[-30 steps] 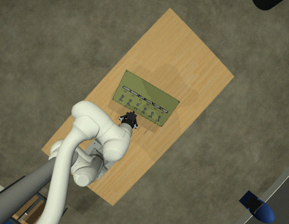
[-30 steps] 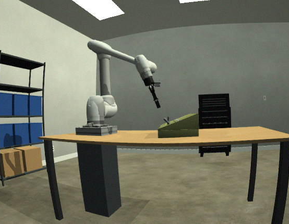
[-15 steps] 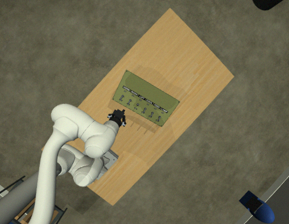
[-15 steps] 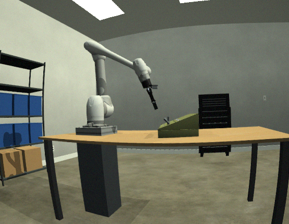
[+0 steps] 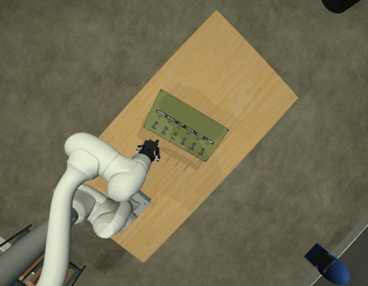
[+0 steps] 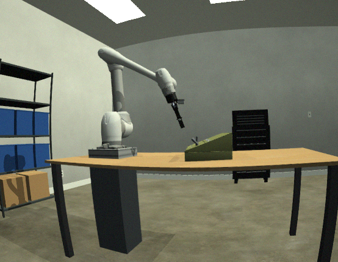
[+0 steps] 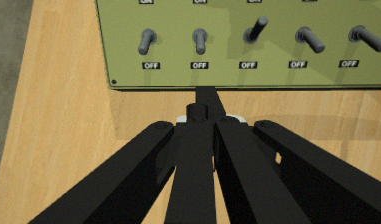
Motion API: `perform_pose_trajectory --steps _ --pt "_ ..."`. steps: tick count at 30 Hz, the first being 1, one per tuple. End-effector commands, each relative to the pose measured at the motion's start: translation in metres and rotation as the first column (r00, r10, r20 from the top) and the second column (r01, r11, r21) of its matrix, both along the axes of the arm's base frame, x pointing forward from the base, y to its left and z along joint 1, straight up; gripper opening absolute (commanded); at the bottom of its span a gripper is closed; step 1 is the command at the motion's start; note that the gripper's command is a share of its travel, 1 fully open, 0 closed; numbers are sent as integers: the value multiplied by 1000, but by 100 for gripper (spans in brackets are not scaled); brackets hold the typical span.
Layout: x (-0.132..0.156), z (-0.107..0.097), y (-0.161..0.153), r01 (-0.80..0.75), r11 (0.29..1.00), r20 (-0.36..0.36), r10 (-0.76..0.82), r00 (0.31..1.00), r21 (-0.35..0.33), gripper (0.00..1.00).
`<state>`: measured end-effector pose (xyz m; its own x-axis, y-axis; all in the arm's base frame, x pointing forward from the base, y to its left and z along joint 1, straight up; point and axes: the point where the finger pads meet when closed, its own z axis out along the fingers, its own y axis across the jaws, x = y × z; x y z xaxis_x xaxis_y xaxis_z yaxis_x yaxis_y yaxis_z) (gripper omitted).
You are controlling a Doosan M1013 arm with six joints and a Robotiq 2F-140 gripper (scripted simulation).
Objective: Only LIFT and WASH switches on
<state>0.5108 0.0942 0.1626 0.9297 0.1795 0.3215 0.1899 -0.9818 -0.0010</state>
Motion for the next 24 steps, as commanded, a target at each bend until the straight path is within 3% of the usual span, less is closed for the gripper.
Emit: perform_pose_trajectory --steps 1,24 --pt "0 1 0 0 1000 1 0 1000 1 10" --pt "1 -1 0 0 1000 1 0 1000 1 10"
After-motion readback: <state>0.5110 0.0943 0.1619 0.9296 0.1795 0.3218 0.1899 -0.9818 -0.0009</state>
